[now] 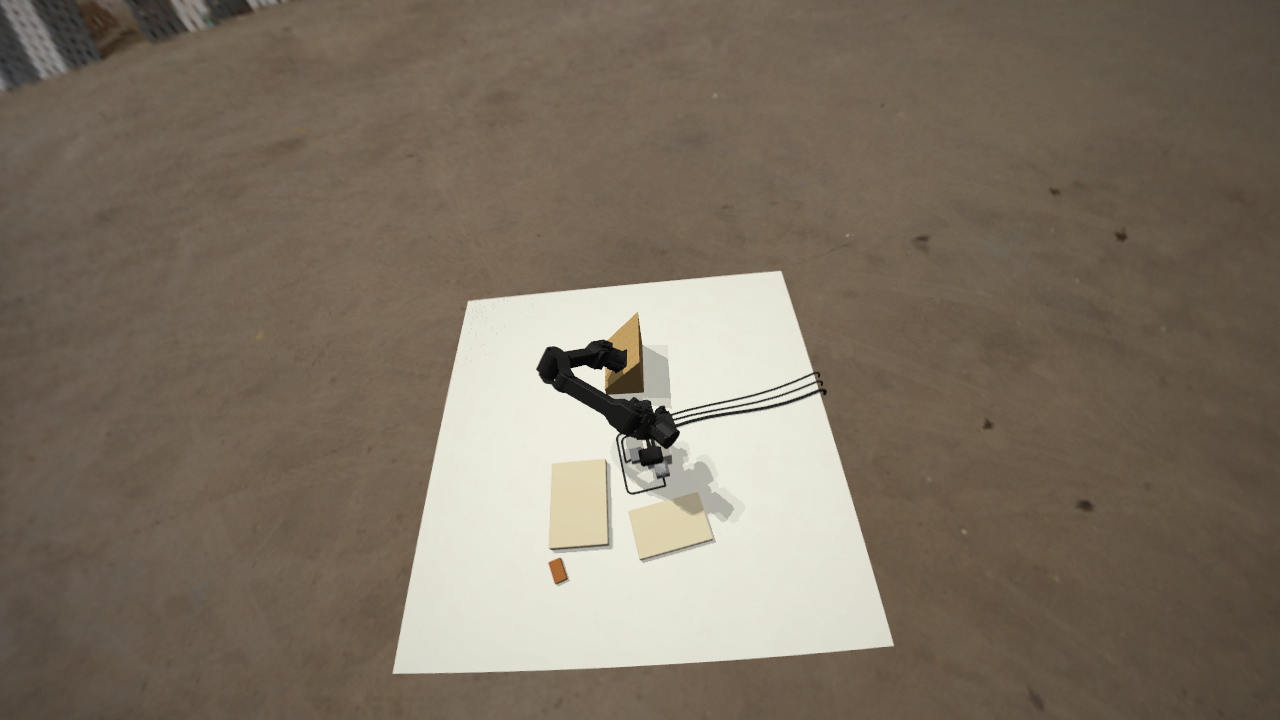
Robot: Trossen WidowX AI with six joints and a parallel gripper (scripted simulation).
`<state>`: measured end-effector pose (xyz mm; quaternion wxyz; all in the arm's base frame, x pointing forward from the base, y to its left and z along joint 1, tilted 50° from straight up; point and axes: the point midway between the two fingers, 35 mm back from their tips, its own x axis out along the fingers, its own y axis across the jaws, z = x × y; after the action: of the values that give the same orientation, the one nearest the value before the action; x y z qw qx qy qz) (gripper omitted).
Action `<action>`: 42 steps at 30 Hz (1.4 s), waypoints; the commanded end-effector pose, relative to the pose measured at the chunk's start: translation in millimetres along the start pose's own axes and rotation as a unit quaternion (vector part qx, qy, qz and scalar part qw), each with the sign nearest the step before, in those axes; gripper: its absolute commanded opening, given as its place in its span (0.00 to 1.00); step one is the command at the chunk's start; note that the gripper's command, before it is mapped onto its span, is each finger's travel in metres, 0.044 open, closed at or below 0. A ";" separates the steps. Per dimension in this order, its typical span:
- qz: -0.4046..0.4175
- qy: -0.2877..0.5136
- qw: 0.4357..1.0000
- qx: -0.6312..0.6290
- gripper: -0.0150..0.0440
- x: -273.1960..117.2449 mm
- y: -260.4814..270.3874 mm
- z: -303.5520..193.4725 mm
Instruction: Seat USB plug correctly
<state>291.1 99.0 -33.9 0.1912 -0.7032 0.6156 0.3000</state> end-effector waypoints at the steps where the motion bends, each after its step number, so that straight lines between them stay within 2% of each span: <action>1: 0.000 0.003 1.000 -0.003 1.00 5.0 1.1 -0.9; 10: 0.000 0.003 1.000 -0.003 1.00 9.2 1.1 -1.0; 26: 0.000 0.000 1.000 0.000 0.29 7.3 0.2 -0.7; 29: 0.000 0.000 1.000 0.000 0.25 7.3 0.2 -0.7; 42: 0.000 0.000 1.000 0.000 0.25 7.3 0.2 -0.7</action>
<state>291.3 93.0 -38.2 0.1911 -0.7029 0.6160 0.2998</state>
